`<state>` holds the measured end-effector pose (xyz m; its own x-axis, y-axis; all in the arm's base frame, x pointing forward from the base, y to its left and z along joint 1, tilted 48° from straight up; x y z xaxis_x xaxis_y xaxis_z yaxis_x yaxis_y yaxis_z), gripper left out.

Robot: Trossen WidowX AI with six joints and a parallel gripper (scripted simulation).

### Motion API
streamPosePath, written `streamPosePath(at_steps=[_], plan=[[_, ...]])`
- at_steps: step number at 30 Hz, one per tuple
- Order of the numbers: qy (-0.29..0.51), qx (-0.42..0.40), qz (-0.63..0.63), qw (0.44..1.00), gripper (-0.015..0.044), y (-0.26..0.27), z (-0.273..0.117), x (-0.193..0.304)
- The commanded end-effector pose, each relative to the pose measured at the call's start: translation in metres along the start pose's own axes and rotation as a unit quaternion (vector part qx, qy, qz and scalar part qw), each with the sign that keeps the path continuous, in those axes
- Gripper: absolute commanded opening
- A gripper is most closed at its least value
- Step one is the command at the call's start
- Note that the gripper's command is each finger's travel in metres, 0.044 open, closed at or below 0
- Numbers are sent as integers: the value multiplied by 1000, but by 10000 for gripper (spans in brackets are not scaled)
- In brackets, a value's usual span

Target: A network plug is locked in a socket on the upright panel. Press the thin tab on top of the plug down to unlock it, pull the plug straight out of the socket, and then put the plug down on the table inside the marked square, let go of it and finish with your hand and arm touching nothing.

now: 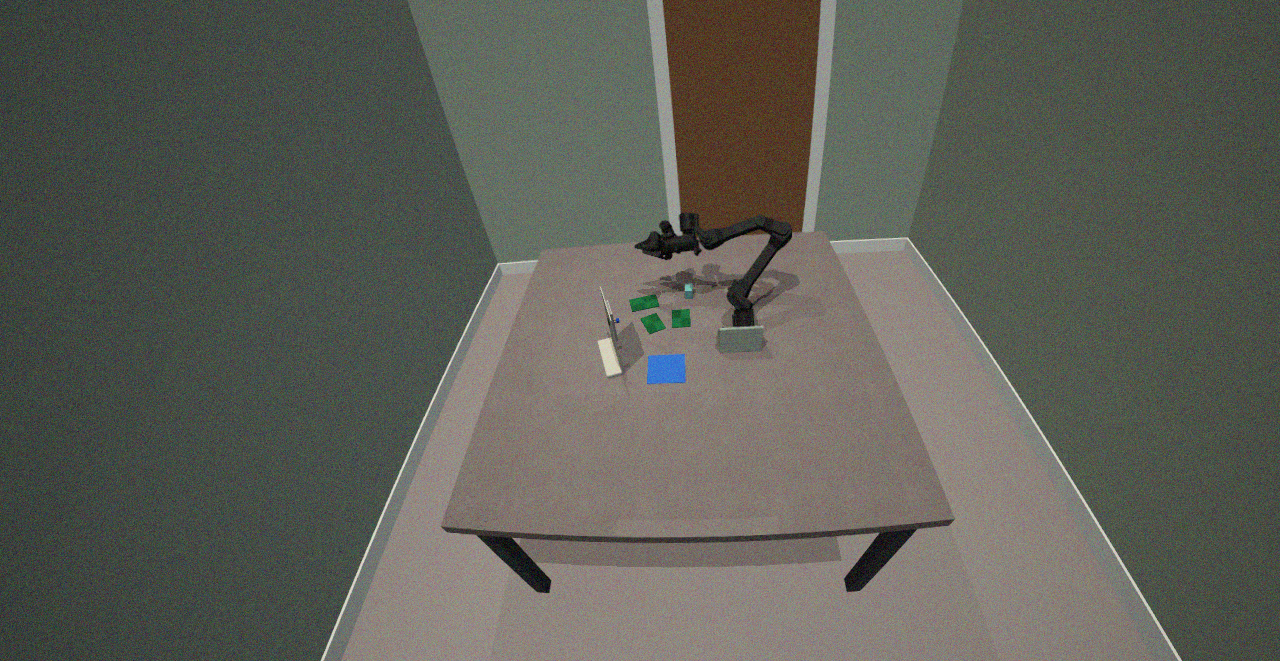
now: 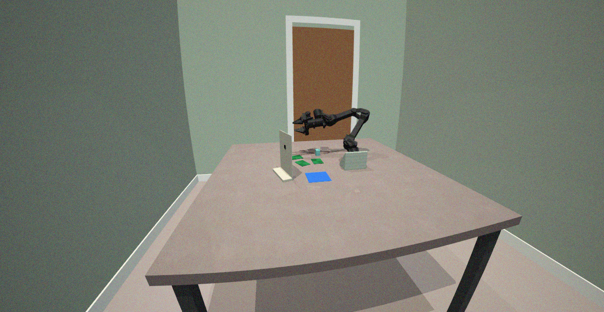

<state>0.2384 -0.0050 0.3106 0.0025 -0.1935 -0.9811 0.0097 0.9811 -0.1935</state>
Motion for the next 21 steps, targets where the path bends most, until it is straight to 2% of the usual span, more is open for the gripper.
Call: streamPosePath(at_steps=[1,9,21], plan=[[1,-2,2,1000,374,1,0,1],[42,-73,82,993,164,31,5,45],[132,-171,207,954,156,78,-10,115]])
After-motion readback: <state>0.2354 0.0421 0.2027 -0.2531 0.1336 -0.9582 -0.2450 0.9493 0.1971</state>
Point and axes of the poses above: the point midway between the two fingers, 35 mm back from their tips, its own z axis out along the fingers, its own y axis across the jaws, x = y × z, the point moved 8 cm from there along -z, back along the fingers, and after that the axes turned 11 degrees about -z, right-handed, at the moved point
